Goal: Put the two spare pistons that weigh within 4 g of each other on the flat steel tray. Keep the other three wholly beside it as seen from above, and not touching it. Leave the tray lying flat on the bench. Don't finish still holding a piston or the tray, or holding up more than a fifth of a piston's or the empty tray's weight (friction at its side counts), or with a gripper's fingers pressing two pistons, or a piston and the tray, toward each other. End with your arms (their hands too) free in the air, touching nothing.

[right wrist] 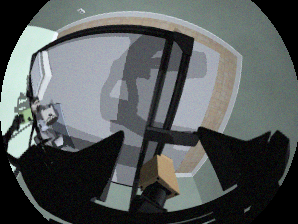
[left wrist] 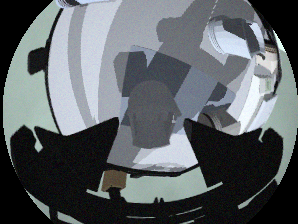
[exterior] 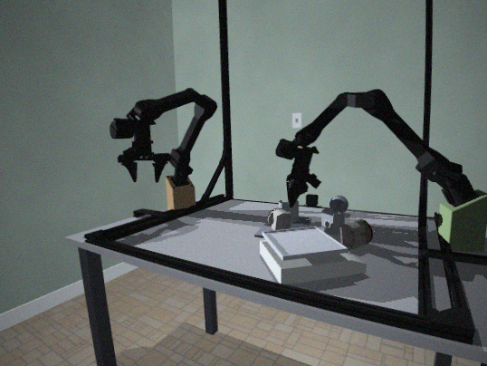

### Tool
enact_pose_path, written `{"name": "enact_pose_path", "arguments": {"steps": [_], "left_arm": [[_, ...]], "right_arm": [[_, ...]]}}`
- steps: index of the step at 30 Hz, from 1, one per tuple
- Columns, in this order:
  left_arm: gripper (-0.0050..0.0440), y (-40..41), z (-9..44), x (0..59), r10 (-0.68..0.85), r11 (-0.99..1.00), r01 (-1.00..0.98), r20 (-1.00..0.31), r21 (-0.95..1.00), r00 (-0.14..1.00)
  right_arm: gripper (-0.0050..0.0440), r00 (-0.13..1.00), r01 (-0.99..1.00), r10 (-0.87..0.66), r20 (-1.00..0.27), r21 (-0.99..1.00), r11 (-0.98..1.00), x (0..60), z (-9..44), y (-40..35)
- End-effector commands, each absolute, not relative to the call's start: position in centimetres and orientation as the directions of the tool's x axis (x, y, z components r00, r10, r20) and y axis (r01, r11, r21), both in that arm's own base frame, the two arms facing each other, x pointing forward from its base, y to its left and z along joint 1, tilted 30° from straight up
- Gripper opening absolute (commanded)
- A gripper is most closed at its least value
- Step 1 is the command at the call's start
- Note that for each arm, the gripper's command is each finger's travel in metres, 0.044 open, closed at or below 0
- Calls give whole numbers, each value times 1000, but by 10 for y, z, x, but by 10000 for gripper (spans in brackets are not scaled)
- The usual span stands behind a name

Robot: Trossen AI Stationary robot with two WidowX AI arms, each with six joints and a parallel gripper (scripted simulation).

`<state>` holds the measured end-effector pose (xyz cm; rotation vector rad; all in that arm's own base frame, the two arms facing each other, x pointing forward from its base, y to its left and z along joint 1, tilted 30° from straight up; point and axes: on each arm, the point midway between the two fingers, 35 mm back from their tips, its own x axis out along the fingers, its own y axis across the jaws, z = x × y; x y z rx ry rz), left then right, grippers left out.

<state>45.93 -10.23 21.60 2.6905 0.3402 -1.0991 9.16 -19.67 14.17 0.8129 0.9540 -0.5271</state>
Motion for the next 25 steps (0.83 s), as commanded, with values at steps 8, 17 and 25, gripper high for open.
{"name": "enact_pose_path", "arguments": {"steps": [8, 17, 25], "left_arm": [[378, -105, 234, 445, 130, -949, 292, -700, 116, 702], [378, -105, 238, 442, 130, -949, 292, -700, 116, 702], [378, -105, 238, 442, 130, -949, 292, -700, 116, 702]], "right_arm": [[440, 494, 709, -47, -868, 371, 599, 92, 142, -197], [440, 494, 709, -47, -868, 371, 599, 92, 142, -197], [440, 494, 709, -47, -868, 371, 599, 92, 142, -197]]}}
